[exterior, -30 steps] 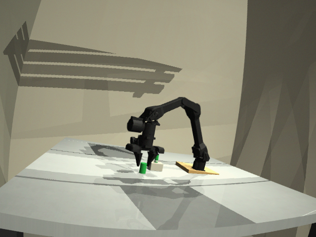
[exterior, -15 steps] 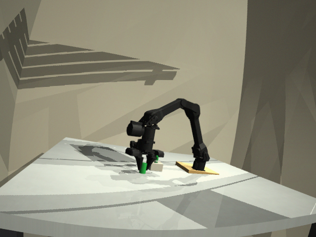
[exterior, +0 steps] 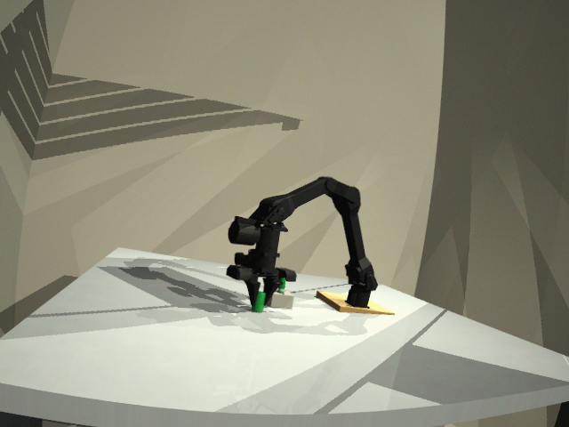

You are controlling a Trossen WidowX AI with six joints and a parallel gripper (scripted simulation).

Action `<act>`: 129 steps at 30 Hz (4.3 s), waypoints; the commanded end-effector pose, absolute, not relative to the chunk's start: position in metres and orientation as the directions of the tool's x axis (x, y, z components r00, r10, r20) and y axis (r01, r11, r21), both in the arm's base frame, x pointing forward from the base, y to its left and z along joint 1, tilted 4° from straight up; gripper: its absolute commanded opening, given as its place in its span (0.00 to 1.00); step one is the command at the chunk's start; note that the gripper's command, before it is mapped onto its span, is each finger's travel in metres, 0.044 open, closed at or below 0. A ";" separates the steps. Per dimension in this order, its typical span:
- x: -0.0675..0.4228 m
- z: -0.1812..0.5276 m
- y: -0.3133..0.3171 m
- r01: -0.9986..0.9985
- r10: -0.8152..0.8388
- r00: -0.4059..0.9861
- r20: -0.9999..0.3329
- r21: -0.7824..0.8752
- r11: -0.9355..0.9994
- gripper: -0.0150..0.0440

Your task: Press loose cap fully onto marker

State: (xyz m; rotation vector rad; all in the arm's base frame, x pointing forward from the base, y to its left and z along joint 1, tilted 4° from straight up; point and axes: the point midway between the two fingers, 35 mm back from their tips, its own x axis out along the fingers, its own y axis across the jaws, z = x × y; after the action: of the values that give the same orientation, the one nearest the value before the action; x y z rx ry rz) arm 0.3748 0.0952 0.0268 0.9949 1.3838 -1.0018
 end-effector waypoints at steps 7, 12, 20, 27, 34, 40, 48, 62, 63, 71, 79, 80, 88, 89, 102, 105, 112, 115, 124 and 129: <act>0.379 0.055 0.095 0.959 0.024 -0.030 -0.999 -0.022 0.284 0.25; 0.379 0.069 0.095 0.959 0.024 -0.030 -0.999 -0.022 0.284 0.25; 0.377 0.083 0.092 0.959 0.024 -0.030 -0.999 -0.022 0.284 0.25; 0.363 0.096 0.073 0.959 0.022 -0.031 -0.999 -0.023 0.284 0.25; 0.348 0.107 0.055 0.959 0.021 -0.032 -0.999 -0.025 0.284 0.25; 0.333 0.116 0.040 0.959 0.019 -0.033 -0.999 -0.026 0.284 0.25; 0.313 0.126 0.023 0.959 0.018 -0.035 -0.999 -0.028 0.284 0.25; 0.284 0.136 0.003 0.958 0.016 -0.038 -0.999 -0.031 0.283 0.25; 0.284 0.135 0.003 0.958 0.016 -0.038 -0.999 -0.031 0.283 0.25; 0.284 0.129 0.003 0.958 0.016 -0.038 -0.999 -0.031 0.283 0.25; 0.284 0.117 0.003 0.958 0.016 -0.037 -0.999 -0.031 0.283 0.25; 0.284 0.115 0.003 0.958 0.016 -0.037 -0.999 -0.031 0.283 0.25; 0.284 0.102 0.003 0.958 0.016 -0.037 -0.999 -0.031 0.283 0.25; 0.284 0.101 0.003 0.958 0.016 -0.037 -0.999 -0.031 0.283 0.25; 0.282 0.080 0.003 0.958 0.016 -0.038 -0.999 -0.031 0.283 0.25; 0.282 0.079 0.003 0.958 0.016 -0.038 -0.999 -0.031 0.283 0.25; 0.282 0.079 0.003 0.958 0.016 -0.038 -0.999 -0.032 0.283 0.25; 0.282 0.080 0.003 0.959 0.016 -0.037 -0.999 -0.031 0.280 0.30; 0.282 0.080 0.003 0.959 0.016 -0.037 -0.999 -0.031 0.280 0.70; 0.282 0.080 0.003 0.959 0.016 -0.037 -0.999 -0.031 0.280 0.92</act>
State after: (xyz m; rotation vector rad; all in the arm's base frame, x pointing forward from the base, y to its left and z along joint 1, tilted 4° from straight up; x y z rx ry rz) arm 0.2817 0.0033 0.0795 0.9955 1.3706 -1.0112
